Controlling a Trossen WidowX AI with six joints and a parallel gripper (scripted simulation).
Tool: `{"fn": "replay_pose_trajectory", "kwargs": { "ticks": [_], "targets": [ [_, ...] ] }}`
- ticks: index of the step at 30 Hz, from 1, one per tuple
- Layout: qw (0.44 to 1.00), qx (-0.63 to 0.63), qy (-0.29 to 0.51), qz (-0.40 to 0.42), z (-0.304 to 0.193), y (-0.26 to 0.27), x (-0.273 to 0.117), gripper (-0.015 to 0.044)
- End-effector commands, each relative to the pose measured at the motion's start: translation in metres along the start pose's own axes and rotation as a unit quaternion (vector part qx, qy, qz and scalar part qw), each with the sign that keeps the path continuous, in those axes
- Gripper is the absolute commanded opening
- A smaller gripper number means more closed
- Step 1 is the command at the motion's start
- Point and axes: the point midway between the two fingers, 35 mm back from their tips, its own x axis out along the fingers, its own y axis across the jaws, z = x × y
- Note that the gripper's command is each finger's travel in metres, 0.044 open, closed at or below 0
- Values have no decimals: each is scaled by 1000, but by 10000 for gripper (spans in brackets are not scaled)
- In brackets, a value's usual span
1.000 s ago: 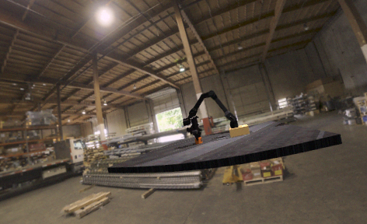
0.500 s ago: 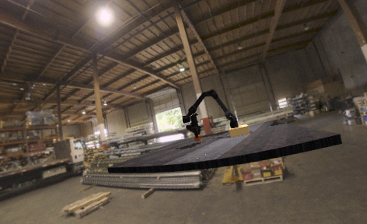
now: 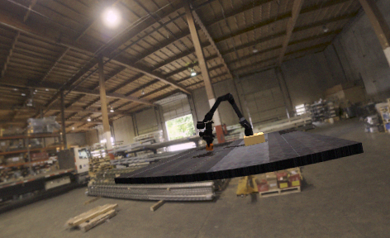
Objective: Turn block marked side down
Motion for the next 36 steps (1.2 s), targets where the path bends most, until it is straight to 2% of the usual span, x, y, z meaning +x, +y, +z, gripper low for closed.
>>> {"fn": "replay_pose_trajectory", "kwargs": {
  "ticks": [1,17,23,36],
  "targets": [
    [999,0,-34,-2,1,0,0,0],
    [987,2,-162,0,-5,-1,-3,0],
    [986,2,-168,0,-6,-1,-3,0],
    [967,-1,-253,-1,2,1,24,0]
  ]
}}
